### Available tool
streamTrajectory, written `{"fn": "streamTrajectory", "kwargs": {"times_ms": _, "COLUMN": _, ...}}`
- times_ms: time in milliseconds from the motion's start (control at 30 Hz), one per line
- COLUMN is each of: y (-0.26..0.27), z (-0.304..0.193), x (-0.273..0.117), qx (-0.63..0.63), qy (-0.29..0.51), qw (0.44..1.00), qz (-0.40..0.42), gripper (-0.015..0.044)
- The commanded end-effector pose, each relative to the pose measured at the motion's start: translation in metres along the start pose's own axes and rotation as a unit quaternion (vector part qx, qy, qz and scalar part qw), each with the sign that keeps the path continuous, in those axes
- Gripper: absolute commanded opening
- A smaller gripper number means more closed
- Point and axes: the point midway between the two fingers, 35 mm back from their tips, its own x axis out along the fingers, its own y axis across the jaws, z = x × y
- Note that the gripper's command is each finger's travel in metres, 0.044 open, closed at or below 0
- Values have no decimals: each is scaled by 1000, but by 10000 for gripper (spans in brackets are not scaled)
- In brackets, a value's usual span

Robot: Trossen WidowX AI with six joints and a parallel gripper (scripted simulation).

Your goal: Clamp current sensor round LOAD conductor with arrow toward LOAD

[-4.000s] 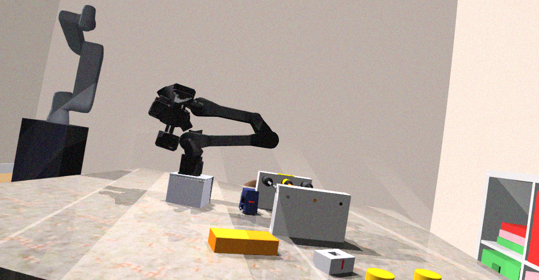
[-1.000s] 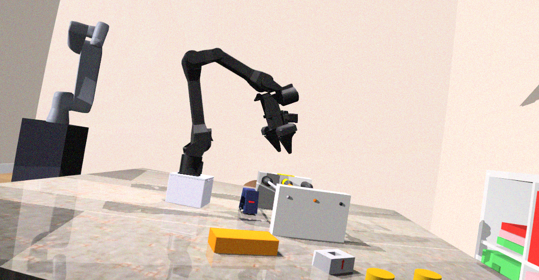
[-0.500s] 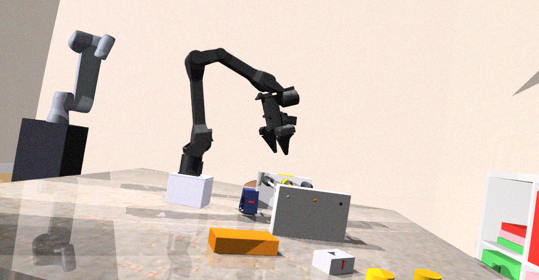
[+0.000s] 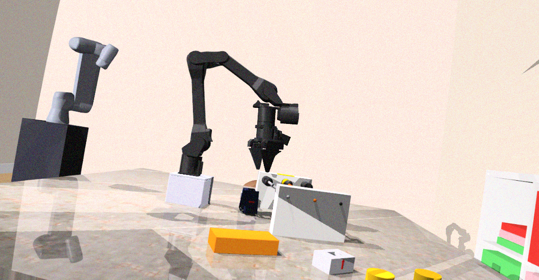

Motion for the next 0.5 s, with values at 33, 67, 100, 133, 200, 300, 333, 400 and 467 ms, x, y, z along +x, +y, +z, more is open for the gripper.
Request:
{"fn": "streamTrajectory", "kwargs": {"times_ms": 33, "y": -10, "z": -28, "x": 12, "qx": 2, "qy": 43, "qw": 999, "qz": 11, "gripper": 440}}
{"fn": "streamTrajectory", "kwargs": {"times_ms": 67, "y": -10, "z": -28, "x": 12, "qx": 2, "qy": 43, "qw": 999, "qz": 11, "gripper": 440}}
{"fn": "streamTrajectory", "kwargs": {"times_ms": 100, "y": -10, "z": -28, "x": 12, "qx": 2, "qy": 43, "qw": 999, "qz": 11, "gripper": 440}}
{"fn": "streamTrajectory", "kwargs": {"times_ms": 133, "y": -10, "z": -28, "x": 13, "qx": 2, "qy": 43, "qw": 999, "qz": 11, "gripper": 440}}
{"fn": "streamTrajectory", "kwargs": {"times_ms": 200, "y": -10, "z": -27, "x": 15, "qx": 2, "qy": 43, "qw": 999, "qz": 11, "gripper": 440}}
{"fn": "streamTrajectory", "kwargs": {"times_ms": 300, "y": -10, "z": -27, "x": 19, "qx": 2, "qy": 43, "qw": 999, "qz": 11, "gripper": 440}}
{"fn": "streamTrajectory", "kwargs": {"times_ms": 333, "y": -10, "z": -27, "x": 21, "qx": 2, "qy": 43, "qw": 999, "qz": 11, "gripper": 440}}
{"fn": "streamTrajectory", "kwargs": {"times_ms": 400, "y": -10, "z": -27, "x": 24, "qx": 2, "qy": 43, "qw": 999, "qz": 11, "gripper": 440}}
{"fn": "streamTrajectory", "kwargs": {"times_ms": 467, "y": -10, "z": -27, "x": 27, "qx": 2, "qy": 43, "qw": 999, "qz": 11, "gripper": 440}}
